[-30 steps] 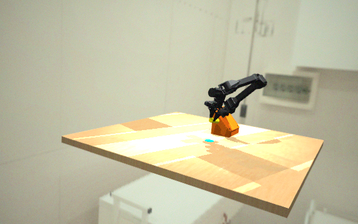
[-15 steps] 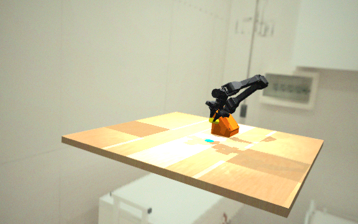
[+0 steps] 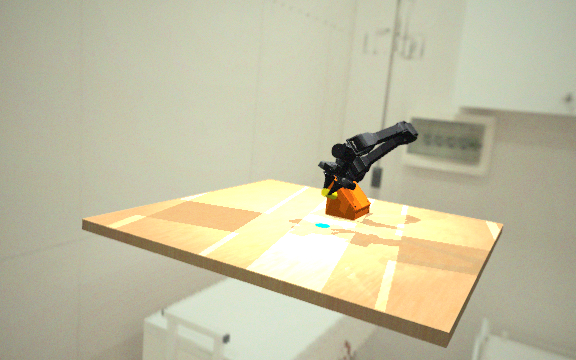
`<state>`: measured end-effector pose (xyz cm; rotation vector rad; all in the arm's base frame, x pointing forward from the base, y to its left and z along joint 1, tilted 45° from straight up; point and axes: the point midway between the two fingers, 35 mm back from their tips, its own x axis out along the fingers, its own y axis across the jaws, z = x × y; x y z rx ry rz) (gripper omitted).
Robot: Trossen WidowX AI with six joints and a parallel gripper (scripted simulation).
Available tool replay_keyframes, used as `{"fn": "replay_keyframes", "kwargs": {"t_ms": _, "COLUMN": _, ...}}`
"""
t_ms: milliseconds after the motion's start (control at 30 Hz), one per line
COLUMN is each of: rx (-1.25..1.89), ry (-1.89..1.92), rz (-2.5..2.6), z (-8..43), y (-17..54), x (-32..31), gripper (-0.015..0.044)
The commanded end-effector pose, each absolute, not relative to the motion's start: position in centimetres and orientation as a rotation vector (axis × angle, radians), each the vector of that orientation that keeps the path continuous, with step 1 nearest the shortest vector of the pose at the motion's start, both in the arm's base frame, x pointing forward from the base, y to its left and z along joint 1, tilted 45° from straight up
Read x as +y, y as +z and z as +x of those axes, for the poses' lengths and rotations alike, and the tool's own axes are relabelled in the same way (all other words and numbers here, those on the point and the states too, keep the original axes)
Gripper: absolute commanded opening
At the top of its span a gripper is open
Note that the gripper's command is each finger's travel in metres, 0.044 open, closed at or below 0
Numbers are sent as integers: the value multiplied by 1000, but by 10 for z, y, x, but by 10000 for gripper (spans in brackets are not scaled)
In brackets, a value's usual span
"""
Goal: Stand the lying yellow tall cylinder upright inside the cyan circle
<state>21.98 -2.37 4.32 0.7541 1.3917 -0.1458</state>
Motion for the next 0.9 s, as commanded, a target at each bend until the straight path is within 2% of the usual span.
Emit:
{"fn": "replay_keyframes", "kwargs": {"t_ms": 0, "rx": 1374, "ry": -164, "rz": 742, "z": 219, "y": 43, "x": -23, "gripper": 105}}
{"fn": "replay_keyframes", "kwargs": {"t_ms": 867, "rx": 1251, "ry": -269, "rz": 695, "z": 215, "y": 43, "x": -22, "gripper": 105}}
